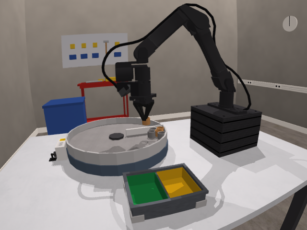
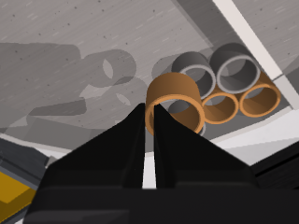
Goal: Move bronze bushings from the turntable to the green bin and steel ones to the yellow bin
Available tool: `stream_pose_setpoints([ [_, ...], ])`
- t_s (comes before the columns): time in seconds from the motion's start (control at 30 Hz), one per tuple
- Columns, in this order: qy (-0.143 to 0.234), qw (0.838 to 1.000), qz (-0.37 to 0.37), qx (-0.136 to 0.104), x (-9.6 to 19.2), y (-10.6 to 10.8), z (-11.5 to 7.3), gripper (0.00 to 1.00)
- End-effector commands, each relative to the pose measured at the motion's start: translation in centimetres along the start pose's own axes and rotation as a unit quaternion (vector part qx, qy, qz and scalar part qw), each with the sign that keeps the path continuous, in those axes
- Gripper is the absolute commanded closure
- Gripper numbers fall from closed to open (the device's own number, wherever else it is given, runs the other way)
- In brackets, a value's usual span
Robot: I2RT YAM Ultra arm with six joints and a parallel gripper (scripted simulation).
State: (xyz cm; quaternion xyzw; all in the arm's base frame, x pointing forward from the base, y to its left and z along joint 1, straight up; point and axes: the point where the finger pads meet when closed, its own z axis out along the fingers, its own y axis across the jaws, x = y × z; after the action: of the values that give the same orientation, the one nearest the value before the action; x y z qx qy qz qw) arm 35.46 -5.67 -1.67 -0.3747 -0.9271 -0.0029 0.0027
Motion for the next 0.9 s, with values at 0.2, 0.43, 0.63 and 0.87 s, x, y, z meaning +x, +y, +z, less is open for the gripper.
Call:
stream_pose_setpoints([
  [0.2,-0.009,1.0,0.009,0.001,1.8,4.8,-0.5,1.0],
  [0.43,-0.008,1.0,0.009,-0.001,5.5,11.0,-0.4,1.0],
  [0.63,-0.01,1.0,0.009,-0.001,8.3,15.8,-0.4,1.0],
  [0.87,-0.01,1.0,0.009,-0.002,10.9,20.1,-0.4,1.0],
])
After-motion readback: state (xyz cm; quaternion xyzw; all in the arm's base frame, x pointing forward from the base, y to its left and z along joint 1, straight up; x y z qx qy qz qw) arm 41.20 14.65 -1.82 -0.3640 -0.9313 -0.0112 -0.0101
